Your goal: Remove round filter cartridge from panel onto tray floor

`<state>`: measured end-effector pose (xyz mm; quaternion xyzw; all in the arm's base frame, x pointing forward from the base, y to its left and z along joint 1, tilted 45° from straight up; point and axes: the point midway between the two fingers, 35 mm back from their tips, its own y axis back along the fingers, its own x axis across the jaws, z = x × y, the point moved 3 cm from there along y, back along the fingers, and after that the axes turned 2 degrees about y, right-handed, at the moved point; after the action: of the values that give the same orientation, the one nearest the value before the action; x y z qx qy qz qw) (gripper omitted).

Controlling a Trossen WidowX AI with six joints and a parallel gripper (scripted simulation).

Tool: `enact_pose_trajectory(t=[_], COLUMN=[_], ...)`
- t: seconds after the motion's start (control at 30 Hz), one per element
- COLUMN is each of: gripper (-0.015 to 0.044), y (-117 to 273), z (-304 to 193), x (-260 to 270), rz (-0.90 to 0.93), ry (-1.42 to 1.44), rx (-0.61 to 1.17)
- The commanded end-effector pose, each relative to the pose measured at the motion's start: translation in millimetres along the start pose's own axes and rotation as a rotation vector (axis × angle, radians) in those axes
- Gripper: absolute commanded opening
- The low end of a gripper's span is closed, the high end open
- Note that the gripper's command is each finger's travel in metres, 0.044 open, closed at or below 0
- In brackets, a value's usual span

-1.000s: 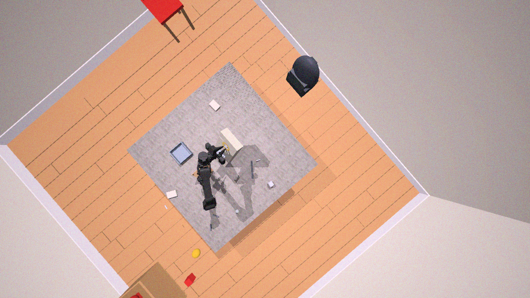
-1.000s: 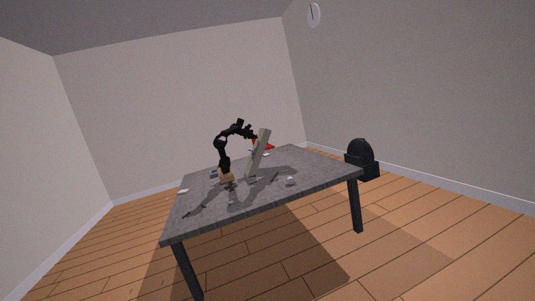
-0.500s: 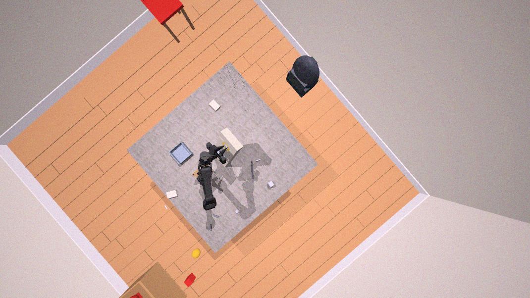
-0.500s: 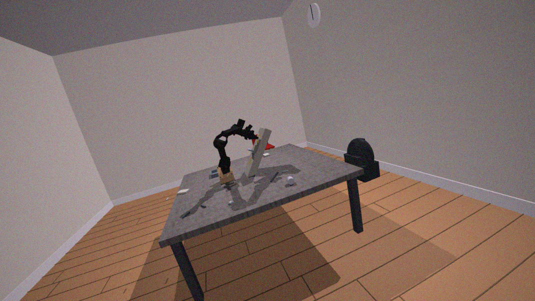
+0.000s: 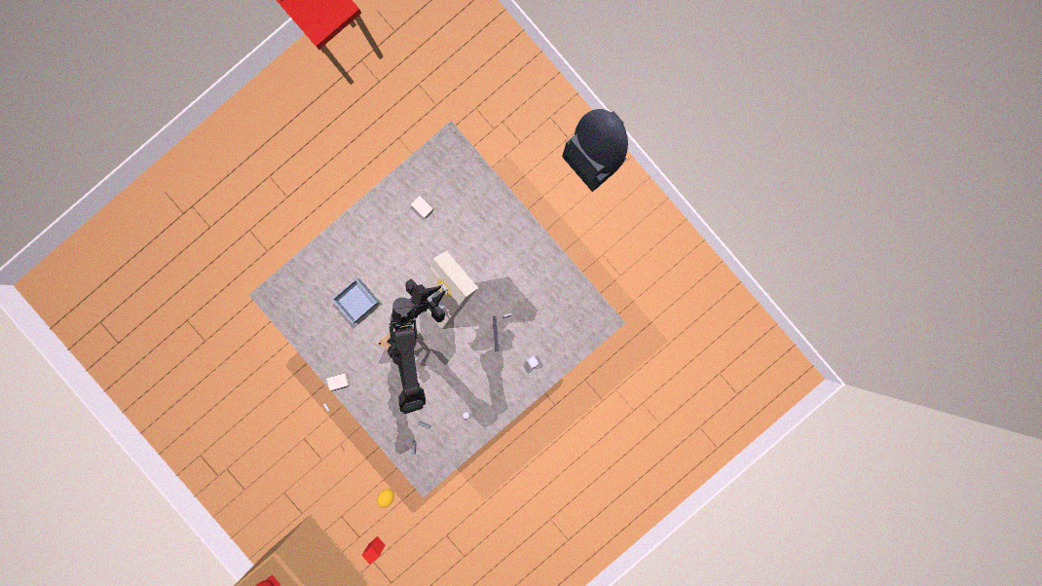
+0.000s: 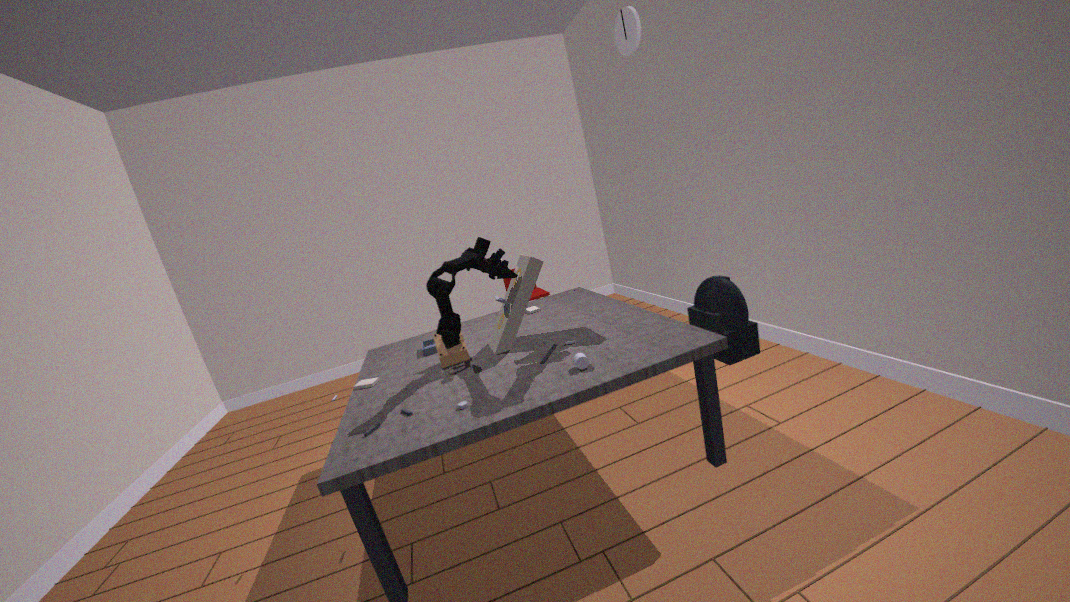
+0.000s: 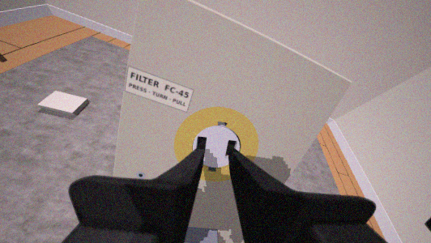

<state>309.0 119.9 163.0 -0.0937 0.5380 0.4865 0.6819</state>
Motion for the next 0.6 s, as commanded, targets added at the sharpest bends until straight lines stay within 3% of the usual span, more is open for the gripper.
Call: enact_pose_trajectory(t=[0.0,0.57], gripper=[0.0112,0.0112], y=[-1.1,-3.1], z=[0.5,0.0], x=[0.7,0.9], rz=[0.006,0.006], ry=[0.002,0.002], rx=[-0.001,-0.001])
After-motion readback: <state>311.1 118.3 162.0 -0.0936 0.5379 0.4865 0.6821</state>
